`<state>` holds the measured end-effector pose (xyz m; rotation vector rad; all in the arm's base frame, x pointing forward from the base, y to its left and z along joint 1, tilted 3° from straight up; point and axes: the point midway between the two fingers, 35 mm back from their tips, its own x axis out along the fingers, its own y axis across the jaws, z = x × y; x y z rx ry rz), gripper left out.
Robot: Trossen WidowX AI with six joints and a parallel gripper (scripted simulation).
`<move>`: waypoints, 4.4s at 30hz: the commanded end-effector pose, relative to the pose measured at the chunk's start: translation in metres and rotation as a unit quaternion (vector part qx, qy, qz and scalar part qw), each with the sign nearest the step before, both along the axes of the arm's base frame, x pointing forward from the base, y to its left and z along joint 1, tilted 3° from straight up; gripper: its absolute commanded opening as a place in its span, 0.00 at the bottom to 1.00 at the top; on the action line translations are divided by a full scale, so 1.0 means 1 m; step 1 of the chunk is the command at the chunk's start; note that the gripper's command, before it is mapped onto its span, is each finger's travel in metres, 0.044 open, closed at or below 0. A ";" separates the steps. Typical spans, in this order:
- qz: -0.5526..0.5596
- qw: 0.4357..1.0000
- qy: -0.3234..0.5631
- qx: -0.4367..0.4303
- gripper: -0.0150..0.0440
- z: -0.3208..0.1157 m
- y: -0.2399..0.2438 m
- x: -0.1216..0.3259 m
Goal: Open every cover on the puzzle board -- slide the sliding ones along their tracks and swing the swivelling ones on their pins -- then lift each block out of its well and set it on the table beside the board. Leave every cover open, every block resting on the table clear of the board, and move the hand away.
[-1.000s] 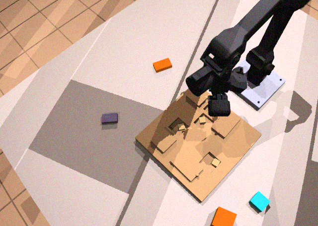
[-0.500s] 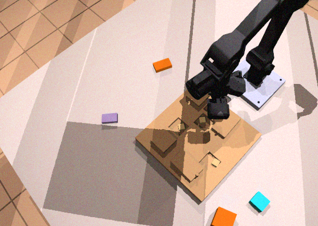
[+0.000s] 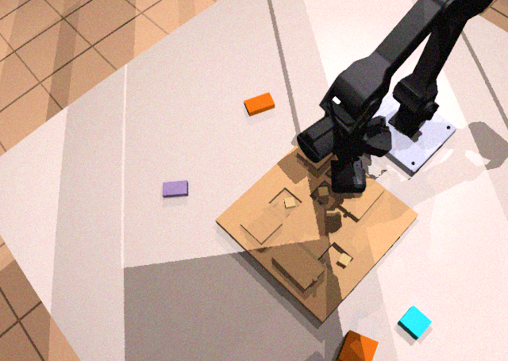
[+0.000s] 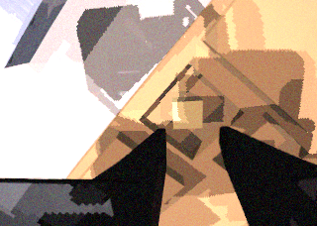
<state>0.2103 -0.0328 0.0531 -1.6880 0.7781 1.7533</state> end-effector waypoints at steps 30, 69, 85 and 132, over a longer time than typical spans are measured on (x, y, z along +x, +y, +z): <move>0.001 1.000 0.000 0.001 0.50 -0.017 0.001 0.000; 0.001 1.000 -0.002 0.000 0.40 -0.031 0.000 0.000; 0.001 1.000 -0.002 0.000 0.39 -0.018 0.000 0.001; 0.001 1.000 0.000 0.001 0.39 0.063 0.000 0.004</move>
